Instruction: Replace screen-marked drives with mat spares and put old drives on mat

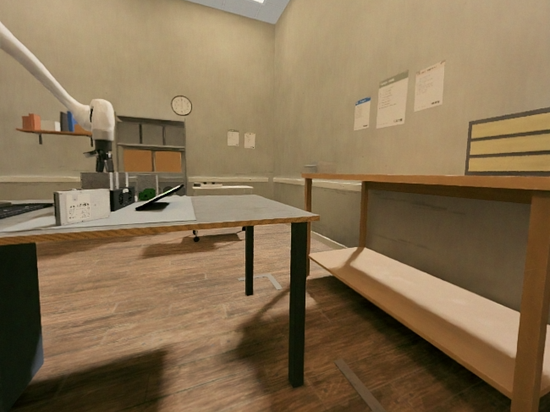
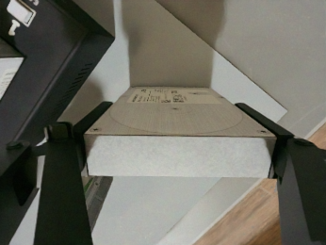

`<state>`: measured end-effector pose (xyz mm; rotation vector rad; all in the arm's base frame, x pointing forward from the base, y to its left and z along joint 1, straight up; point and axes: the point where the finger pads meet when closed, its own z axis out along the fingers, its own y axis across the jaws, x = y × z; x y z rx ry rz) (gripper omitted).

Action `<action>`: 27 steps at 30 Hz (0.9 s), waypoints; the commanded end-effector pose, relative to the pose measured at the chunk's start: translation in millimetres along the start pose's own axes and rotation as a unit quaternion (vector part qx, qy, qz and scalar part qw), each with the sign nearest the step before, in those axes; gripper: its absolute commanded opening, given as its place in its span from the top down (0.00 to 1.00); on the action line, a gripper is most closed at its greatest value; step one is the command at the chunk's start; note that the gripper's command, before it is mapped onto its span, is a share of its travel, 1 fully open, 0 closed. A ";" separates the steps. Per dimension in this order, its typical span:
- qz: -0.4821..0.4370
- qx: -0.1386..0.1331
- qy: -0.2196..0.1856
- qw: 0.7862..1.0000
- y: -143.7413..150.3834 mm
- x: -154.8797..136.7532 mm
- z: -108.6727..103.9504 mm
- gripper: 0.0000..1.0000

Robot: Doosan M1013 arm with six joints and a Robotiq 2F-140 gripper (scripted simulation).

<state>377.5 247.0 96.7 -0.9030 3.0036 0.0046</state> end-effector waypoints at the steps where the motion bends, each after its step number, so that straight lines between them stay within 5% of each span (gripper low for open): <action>1: 0.000 0.000 -0.001 1.000 0.0 -0.4 -1.5 0.90; 27: 0.000 0.000 -0.001 1.000 0.0 -0.4 -40.9 0.90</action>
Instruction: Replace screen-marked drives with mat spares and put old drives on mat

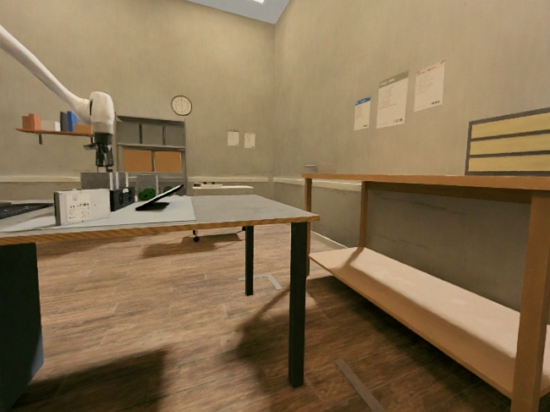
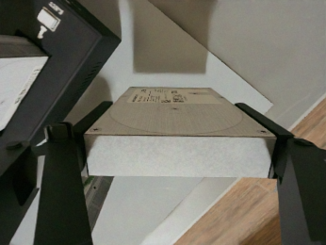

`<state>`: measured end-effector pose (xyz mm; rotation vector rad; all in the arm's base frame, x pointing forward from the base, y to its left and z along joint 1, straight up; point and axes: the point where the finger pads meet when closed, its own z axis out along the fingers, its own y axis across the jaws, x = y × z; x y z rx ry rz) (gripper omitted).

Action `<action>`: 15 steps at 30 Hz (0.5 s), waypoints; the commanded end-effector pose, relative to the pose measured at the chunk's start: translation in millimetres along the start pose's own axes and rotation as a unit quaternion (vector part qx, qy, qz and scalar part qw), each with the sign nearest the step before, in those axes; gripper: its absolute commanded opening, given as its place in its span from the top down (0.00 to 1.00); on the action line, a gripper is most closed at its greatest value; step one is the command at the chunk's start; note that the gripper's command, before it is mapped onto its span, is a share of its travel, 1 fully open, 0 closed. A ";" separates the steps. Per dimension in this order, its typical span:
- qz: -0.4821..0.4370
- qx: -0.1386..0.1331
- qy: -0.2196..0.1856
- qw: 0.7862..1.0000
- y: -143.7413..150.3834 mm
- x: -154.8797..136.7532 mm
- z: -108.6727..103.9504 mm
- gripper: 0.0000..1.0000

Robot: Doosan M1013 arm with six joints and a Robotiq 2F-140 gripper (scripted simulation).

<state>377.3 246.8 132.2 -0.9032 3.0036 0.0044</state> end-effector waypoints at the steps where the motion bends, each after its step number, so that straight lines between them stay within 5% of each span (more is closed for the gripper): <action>1: 0.000 0.000 -0.001 1.000 0.1 -0.5 -8.6 0.90; 15: 0.000 0.000 -0.001 1.000 0.0 -0.4 -50.8 0.90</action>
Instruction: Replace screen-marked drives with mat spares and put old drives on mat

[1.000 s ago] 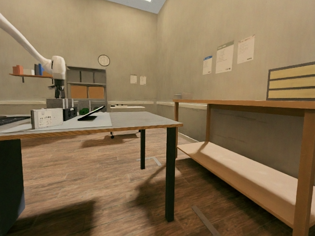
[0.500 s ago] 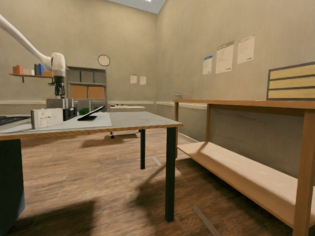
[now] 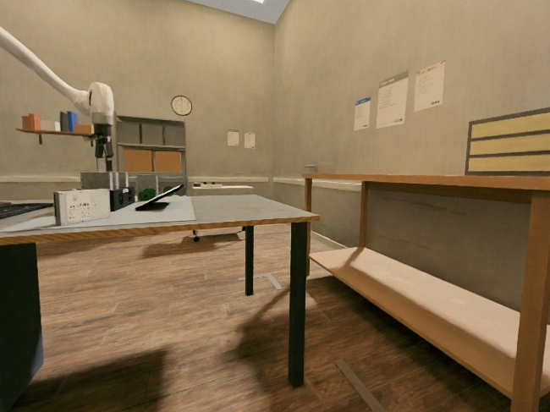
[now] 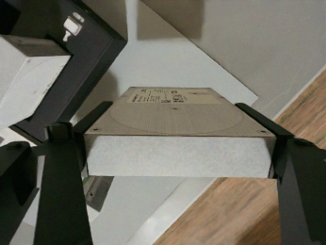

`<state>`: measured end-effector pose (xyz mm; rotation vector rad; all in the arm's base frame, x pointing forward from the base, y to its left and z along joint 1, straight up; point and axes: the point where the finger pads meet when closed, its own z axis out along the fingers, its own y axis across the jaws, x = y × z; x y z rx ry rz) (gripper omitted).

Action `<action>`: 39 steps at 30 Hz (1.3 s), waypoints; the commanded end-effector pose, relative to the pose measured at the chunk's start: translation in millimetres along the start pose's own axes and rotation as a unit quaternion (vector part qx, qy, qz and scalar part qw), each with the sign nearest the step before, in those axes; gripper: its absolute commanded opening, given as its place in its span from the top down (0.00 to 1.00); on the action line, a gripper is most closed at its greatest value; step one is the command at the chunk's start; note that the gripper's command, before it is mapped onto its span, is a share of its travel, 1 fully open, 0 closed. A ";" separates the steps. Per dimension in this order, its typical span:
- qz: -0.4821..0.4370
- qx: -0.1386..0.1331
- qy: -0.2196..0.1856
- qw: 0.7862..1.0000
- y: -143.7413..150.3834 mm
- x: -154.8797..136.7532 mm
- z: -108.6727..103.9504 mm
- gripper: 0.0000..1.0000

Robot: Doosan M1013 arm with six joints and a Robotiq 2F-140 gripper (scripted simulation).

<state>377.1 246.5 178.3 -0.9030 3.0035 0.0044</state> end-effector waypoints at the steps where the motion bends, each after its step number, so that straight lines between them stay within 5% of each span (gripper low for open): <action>1: 0.000 0.000 0.000 1.000 0.1 -0.5 -8.4 0.90; 14: 0.000 0.000 0.000 1.000 0.1 -0.4 -55.0 0.90; 39: 0.000 0.000 0.000 1.000 0.0 -0.4 -96.0 0.90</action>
